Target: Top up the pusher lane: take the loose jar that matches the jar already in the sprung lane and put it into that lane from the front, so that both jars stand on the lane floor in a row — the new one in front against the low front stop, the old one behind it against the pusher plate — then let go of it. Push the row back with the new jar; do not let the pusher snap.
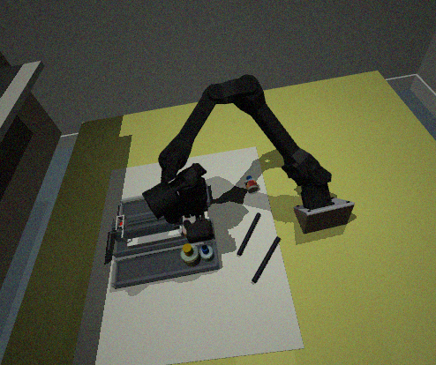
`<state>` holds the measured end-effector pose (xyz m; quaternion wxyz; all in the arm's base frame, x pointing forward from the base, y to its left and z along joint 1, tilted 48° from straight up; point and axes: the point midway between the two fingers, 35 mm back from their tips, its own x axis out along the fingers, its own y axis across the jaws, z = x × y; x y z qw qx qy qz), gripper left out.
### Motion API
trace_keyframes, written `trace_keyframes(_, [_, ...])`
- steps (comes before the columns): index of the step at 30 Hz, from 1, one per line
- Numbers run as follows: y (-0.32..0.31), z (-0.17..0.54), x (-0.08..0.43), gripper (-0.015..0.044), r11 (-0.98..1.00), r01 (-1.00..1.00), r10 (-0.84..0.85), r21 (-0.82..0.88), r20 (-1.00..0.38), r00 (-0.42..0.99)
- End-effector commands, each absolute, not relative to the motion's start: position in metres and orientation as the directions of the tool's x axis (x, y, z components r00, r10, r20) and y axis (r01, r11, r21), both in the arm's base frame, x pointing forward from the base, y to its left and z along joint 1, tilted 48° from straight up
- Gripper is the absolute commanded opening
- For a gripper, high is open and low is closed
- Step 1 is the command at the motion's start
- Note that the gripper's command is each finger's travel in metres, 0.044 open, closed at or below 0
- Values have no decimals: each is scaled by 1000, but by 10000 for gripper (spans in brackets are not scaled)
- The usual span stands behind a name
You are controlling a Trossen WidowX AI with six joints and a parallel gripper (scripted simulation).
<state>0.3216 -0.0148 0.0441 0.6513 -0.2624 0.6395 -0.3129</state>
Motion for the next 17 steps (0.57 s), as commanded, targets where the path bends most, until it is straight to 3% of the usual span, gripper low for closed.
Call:
trace_keyframes(1, [-12, 47, 321, 299, 668, 77, -741, -740, -671, -17])
trace_keyframes(17, [-6, 45, 270, 299, 670, 74, -740, -739, -672, -18])
